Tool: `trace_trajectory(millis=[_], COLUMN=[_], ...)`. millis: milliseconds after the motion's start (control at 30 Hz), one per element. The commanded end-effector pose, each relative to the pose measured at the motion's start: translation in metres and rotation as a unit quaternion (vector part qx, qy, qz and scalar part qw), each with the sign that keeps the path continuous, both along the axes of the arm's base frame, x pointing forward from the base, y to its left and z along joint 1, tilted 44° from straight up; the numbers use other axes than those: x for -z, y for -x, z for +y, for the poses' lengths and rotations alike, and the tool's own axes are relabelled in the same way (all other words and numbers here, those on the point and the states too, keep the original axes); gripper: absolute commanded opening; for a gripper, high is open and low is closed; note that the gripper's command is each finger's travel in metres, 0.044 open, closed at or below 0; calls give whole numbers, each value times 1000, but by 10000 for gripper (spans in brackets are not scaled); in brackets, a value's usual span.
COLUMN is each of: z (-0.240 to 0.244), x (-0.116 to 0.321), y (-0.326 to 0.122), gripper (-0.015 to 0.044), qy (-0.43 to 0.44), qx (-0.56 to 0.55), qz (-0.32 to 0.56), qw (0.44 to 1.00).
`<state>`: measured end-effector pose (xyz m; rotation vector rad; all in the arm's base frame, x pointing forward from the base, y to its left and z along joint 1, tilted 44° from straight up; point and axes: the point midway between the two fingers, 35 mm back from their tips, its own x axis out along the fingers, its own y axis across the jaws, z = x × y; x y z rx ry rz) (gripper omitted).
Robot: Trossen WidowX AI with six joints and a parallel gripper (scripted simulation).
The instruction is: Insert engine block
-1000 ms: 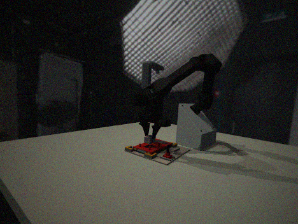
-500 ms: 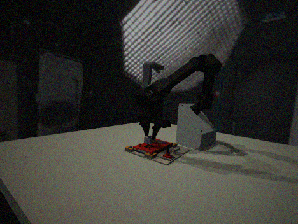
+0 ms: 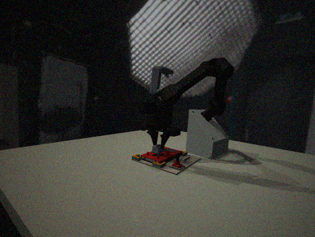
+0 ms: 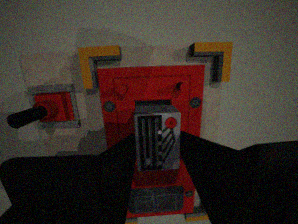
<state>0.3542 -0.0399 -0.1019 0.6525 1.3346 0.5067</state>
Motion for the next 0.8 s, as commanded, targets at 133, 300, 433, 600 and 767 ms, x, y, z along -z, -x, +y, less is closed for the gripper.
trace_trajectory(millis=[133, 300, 433, 600, 767], z=[1, 3, 3, 5, 6], x=[2, 3, 4, 5, 6], y=[0, -1, -1, -1, -1], gripper=[159, 159, 159, 159, 159], qy=[0, 0, 0, 0, 0], qx=[2, 2, 2, 2, 2], qz=[1, 1, 1, 1, 1], qw=[1000, 1000, 1000, 1000, 1000])
